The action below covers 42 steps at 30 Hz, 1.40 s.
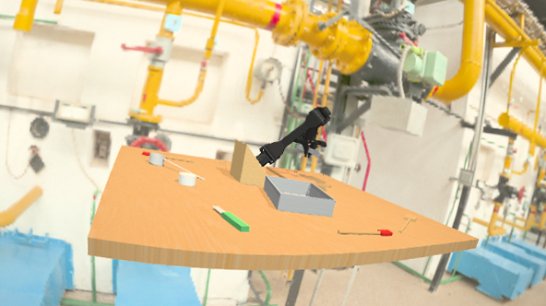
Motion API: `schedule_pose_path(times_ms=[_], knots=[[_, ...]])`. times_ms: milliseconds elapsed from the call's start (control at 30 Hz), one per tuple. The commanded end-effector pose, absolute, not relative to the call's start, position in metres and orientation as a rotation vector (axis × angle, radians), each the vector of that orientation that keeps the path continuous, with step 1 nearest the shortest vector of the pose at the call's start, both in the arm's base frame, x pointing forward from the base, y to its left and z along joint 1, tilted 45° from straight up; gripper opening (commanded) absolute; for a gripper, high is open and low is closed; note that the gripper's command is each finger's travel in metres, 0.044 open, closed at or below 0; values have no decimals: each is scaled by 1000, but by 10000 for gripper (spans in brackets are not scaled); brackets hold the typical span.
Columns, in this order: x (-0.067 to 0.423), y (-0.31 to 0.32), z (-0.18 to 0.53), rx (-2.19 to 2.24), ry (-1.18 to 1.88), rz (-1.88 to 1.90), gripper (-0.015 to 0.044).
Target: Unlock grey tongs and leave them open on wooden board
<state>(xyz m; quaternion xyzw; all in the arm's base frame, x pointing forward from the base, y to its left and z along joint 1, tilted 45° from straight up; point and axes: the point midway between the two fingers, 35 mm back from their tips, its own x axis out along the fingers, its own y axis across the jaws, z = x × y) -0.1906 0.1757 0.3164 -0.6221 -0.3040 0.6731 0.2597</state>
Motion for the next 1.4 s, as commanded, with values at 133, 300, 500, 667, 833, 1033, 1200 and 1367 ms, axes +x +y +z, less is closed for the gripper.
schedule_pose_path(times_ms=[133,300,500,667,833,1033,1200,1367], knots=[[-193,183,308,-1693,-816,1826,-150],[-193,189,303,-1696,-808,1822,-150],[-194,196,297,-1700,-799,1817,-150],[-194,201,291,-1703,-792,1813,-150],[-193,207,286,-1705,-784,1809,-150],[-192,214,280,-1708,-776,1804,-150],[-191,220,274,-1710,-770,1800,-150],[-190,226,269,-1712,-763,1796,-150]])
